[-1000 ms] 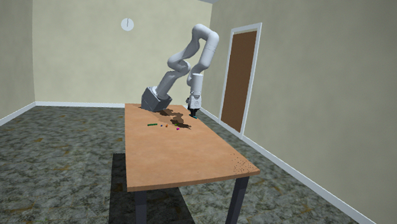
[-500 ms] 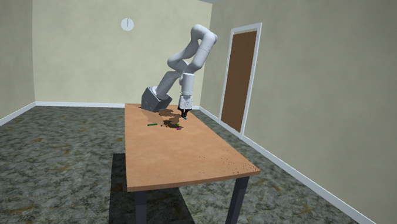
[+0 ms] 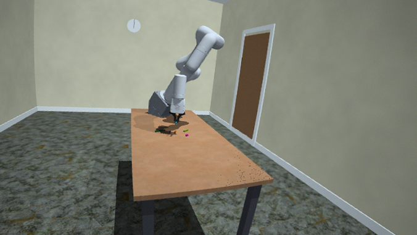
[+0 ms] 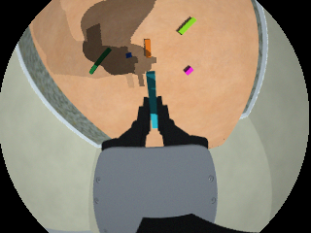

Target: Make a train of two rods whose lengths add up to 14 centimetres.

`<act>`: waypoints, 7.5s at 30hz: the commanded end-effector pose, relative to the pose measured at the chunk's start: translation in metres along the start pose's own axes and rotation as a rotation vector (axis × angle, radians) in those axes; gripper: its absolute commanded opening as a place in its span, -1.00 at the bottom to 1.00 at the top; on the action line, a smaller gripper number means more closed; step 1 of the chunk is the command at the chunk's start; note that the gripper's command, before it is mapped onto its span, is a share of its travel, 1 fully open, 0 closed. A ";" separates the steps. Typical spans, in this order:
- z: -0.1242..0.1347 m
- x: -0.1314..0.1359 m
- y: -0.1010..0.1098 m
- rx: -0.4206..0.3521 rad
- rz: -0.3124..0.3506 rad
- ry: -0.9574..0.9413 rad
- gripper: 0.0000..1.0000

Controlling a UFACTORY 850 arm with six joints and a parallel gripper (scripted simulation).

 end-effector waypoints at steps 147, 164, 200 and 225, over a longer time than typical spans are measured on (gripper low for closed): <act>0.005 -0.006 -0.099 0.004 0.002 -0.020 -0.84; 0.005 -0.006 -0.099 0.004 0.002 -0.020 -0.51; 0.006 -0.006 -0.010 0.004 0.002 -0.020 -0.51; 0.006 -0.006 -0.009 0.004 0.002 -0.020 1.00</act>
Point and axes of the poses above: the point where the finger pads meet when closed, its own y axis back along the fingers, its own x axis across the jaws, z = x × y, the point moved 3 cm from there along y, back along the fingers, and after that the axes turned 15 degrees about -y, right-handed, at the moved point
